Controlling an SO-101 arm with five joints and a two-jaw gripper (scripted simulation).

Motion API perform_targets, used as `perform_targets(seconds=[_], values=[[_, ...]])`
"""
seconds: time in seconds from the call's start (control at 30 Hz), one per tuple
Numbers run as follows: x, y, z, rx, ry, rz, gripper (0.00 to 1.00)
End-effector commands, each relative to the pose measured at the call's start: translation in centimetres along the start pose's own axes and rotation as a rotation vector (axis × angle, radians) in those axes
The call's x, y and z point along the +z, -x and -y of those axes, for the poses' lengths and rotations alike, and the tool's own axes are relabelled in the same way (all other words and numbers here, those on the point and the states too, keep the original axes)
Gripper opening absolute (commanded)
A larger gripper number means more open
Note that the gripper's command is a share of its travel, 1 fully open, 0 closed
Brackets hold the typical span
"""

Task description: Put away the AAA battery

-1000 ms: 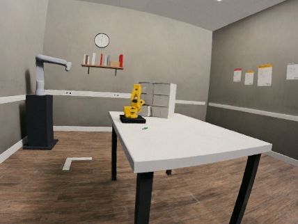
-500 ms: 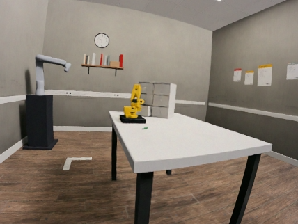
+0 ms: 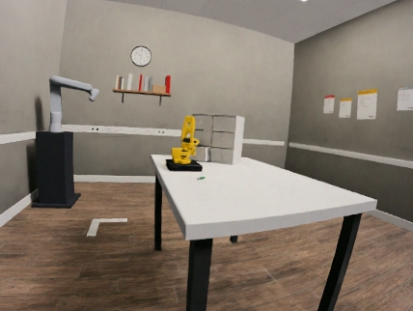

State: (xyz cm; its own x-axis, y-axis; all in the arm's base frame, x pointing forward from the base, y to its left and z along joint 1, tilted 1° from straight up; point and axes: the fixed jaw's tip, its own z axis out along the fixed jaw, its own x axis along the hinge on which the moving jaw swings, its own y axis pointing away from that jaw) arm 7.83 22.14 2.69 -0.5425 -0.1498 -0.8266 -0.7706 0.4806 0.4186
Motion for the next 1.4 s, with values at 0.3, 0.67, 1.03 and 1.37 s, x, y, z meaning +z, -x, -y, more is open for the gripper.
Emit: perform_targets(seconds=[0.3,0.67,1.03,1.37], values=[[1.0,0.6,-0.5,-0.082,-0.030,-0.077,0.21],[1.1,1.0,-0.7,-0.135,-0.057,-0.144,0.21],[0.8,1.5,-0.9,-0.193,-0.084,-0.221,0.21],[0.0,2.0,-1.1,-0.245,-0.104,-0.291,0.21]])
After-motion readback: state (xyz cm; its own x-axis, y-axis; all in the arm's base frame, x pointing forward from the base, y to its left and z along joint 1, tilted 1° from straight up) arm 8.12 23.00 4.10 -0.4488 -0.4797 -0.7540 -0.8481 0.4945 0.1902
